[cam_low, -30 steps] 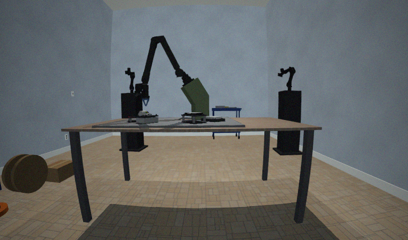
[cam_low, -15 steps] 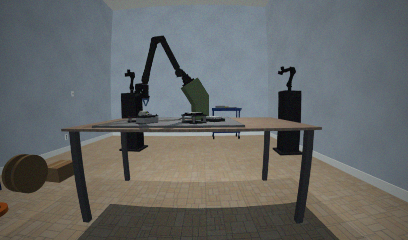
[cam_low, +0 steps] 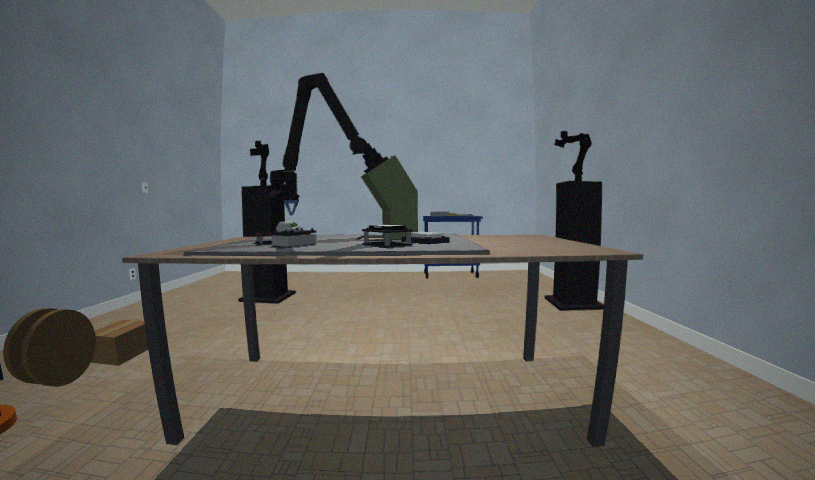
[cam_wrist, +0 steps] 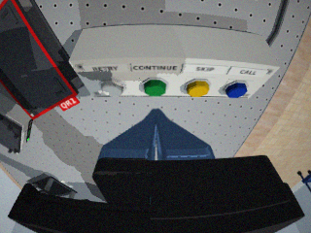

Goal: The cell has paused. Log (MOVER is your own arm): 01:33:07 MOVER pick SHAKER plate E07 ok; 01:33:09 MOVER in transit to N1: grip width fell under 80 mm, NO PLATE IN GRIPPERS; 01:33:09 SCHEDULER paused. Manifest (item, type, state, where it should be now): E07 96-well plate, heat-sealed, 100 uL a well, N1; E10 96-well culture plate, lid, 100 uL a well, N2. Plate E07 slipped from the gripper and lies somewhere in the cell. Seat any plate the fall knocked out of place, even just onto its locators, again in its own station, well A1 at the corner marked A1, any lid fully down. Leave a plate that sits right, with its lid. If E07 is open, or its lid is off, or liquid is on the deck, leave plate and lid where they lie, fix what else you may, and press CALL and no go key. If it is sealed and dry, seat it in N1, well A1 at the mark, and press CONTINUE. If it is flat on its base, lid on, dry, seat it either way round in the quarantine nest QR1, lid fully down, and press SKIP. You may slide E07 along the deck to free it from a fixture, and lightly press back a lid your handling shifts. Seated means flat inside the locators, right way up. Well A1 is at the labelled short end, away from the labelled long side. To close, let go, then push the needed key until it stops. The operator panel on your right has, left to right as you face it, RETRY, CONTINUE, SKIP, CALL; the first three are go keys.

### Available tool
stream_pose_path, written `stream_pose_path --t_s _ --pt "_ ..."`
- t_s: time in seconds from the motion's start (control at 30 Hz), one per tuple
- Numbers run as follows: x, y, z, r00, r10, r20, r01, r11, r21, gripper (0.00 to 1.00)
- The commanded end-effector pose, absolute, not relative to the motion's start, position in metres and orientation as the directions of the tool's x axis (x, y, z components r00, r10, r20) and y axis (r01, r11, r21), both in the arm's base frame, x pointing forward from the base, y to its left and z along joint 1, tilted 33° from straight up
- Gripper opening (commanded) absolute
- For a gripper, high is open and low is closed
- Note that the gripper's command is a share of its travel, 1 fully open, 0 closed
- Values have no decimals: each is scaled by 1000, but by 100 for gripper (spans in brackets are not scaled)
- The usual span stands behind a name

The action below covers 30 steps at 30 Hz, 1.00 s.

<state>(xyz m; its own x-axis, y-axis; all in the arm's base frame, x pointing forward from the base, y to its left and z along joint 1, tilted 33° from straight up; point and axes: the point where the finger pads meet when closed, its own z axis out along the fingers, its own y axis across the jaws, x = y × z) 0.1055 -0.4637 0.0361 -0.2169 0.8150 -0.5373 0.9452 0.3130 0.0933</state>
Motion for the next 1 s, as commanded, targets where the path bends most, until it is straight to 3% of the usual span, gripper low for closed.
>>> stream_pose_path --t_s 0.0,0.97 --pt "114 -477 39 -207 802 -561 945 312 96 0" --pt "122 -492 10 -208 803 -558 945 312 97 0"
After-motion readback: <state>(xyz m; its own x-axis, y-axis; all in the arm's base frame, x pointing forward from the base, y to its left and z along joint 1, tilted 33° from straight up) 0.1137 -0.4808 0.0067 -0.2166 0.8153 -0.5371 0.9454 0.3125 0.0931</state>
